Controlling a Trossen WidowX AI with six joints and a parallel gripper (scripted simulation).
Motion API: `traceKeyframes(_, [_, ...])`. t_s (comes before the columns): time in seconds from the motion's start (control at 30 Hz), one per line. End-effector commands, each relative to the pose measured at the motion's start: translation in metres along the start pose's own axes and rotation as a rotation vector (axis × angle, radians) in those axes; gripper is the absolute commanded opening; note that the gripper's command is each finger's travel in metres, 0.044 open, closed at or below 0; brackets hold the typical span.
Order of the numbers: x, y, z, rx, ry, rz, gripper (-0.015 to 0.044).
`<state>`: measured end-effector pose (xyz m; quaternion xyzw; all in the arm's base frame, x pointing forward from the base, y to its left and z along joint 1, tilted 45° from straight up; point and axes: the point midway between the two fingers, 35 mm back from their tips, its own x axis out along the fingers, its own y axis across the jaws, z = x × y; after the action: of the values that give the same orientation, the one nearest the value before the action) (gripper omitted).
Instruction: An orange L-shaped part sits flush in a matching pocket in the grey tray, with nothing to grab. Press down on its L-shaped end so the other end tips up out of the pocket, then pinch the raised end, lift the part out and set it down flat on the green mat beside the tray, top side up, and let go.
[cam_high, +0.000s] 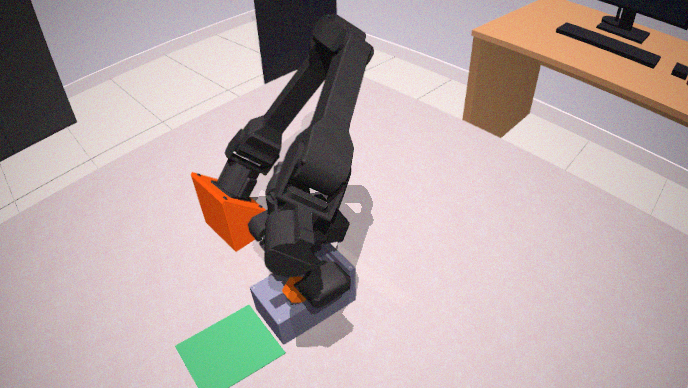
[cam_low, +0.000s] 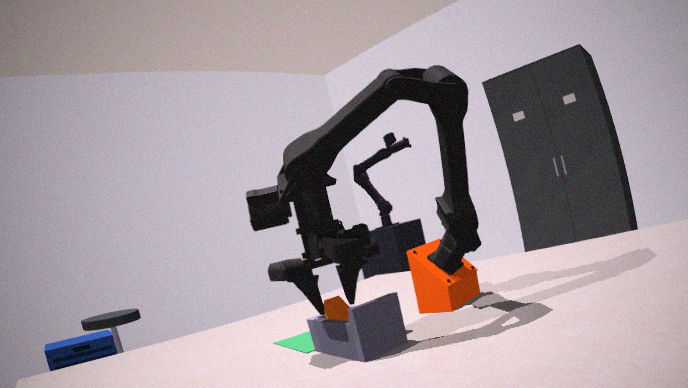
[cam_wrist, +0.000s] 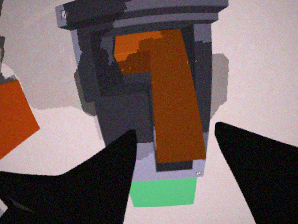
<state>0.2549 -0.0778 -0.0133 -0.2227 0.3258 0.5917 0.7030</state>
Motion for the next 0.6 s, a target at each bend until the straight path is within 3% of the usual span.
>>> traceKeyframes(0.0, [0.0073, 0.0004, 0.0007, 0.004, -0.006, -0.002, 0.0280])
traceKeyframes(0.13, [0.0112, 0.0007, 0.0009, 0.004, -0.006, -0.002, 0.0280])
traceKeyframes(0.3, [0.0074, 0.0007, 0.0004, 0.000, -0.001, 0.001, 0.0149])
traceKeyframes(0.57, [0.0074, 0.0007, 0.0004, 0.000, -0.001, 0.001, 0.0095])
